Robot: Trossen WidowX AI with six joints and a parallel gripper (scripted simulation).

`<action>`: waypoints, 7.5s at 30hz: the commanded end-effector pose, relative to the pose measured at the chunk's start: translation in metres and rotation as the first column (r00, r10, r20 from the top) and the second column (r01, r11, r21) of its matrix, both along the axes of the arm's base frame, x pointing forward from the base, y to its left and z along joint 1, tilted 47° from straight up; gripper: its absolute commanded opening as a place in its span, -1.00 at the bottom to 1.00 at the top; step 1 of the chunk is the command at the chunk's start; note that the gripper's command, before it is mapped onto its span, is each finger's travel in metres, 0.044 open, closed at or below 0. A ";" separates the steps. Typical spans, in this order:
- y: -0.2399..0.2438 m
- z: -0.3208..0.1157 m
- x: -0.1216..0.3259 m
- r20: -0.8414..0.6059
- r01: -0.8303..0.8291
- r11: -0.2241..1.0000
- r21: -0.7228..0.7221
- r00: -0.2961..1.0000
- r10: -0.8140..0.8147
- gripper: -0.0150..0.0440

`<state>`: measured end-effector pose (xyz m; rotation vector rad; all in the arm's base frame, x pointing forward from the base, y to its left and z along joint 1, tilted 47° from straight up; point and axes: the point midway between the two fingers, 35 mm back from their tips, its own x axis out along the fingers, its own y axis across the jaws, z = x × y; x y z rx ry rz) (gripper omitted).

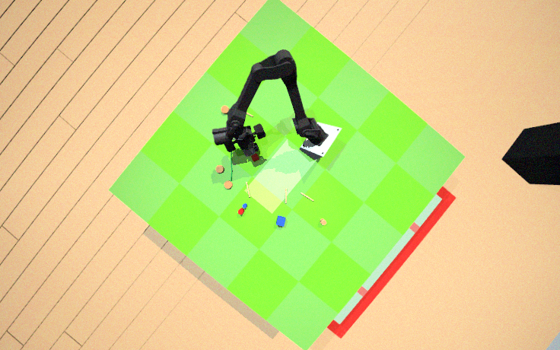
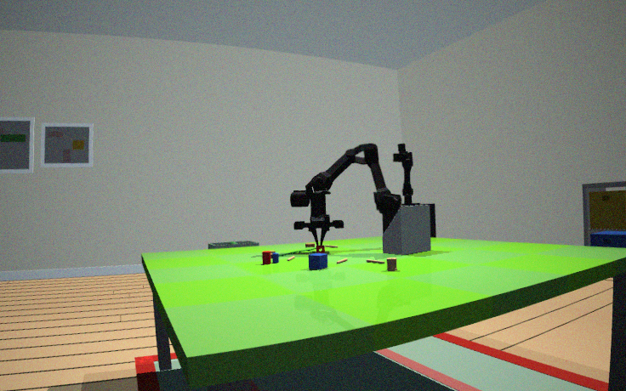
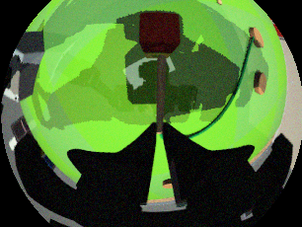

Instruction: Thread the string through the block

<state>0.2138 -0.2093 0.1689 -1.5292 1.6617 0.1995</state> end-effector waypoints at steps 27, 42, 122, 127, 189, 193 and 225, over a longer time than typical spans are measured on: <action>0.019 -0.023 0.012 -0.006 0.007 1.000 -0.002 1.000 -0.007 -0.49; 0.033 -0.037 0.022 -0.007 0.007 1.000 -0.001 1.000 -0.007 -0.49; 0.131 -0.025 0.042 -0.123 -0.137 0.068 0.988 -0.976 -0.182 -0.07; 0.131 -0.025 0.042 -0.123 -0.137 0.068 0.988 -0.976 -0.182 -0.07; 0.074 -0.079 0.051 -0.123 -0.138 0.072 0.988 -0.975 -0.182 -0.07; 0.074 -0.079 0.051 -0.123 -0.138 0.072 0.988 -0.975 -0.182 -0.07; 0.074 -0.081 0.053 -0.114 -0.132 0.159 0.978 -0.986 -0.117 -0.49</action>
